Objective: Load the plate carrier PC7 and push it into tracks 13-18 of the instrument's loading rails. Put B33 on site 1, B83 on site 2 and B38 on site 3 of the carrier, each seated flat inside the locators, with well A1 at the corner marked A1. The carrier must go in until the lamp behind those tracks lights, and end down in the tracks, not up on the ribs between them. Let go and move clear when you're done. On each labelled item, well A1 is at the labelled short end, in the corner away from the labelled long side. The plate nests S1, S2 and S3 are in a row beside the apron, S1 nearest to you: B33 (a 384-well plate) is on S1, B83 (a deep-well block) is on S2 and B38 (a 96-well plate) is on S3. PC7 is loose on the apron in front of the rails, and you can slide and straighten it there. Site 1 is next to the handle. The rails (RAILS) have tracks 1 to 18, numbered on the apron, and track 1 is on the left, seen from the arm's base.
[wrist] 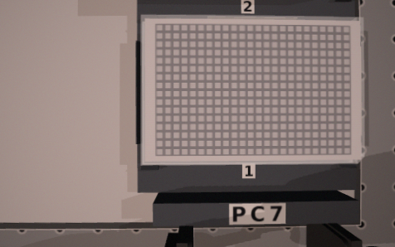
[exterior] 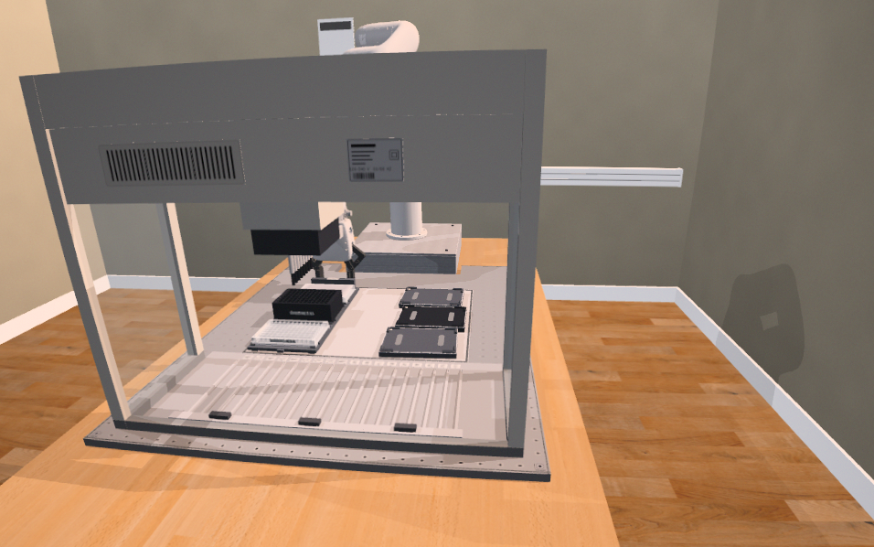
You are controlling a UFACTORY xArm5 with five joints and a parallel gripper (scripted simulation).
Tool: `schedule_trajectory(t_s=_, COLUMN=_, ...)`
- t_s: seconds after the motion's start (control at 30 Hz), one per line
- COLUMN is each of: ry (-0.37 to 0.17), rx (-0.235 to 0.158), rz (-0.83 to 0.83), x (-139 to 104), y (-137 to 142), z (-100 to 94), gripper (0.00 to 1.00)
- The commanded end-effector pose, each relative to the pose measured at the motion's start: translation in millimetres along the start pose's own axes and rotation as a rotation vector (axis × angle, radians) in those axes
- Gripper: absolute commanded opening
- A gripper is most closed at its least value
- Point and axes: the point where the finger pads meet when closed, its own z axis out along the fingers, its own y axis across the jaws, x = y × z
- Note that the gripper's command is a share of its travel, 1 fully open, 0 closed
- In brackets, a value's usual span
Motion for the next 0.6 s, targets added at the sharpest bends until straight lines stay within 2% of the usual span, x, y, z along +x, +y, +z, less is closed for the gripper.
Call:
schedule_trajectory(t_s=0.0, ry=0.012, rx=0.014, rz=0.0, x=6.4, y=0.9, z=-1.1, gripper=0.81)
schedule_trajectory(t_s=0.57, ry=0.012, rx=0.014, rz=0.0, x=21.4, y=0.9, z=-1.3, gripper=0.81)
